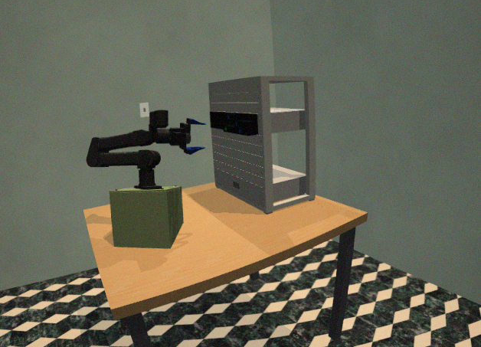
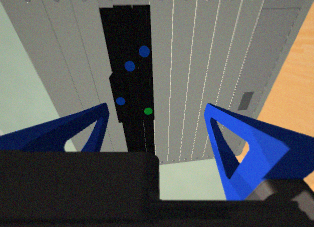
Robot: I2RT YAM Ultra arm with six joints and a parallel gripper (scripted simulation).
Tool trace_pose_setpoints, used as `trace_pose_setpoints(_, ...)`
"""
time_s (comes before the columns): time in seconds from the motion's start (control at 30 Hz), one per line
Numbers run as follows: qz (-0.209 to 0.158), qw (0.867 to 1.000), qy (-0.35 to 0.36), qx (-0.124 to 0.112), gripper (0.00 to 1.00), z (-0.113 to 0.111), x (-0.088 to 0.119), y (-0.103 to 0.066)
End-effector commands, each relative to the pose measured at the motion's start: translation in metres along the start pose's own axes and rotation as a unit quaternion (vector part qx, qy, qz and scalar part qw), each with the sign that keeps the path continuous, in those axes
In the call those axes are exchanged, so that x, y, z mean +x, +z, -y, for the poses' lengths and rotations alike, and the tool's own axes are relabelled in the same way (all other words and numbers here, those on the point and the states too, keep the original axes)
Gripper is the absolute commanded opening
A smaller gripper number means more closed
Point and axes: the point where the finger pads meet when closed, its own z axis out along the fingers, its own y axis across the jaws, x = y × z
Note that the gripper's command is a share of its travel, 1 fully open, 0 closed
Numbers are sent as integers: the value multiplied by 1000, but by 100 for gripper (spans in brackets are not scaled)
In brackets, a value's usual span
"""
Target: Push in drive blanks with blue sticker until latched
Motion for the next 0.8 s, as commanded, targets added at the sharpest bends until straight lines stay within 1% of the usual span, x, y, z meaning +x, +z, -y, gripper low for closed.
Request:
trace_pose_setpoints(0.0, -34, 998, -4, -42, 100, -18, 11, -4)
trace_pose_setpoints(0.13, -34, 998, -2, -44, 100, -19, 10, -4)
trace_pose_setpoints(0.17, -38, 997, -16, -59, 100, -36, 17, -8)
trace_pose_setpoints(0.77, -37, 997, -19, -60, 100, -37, 17, -8)
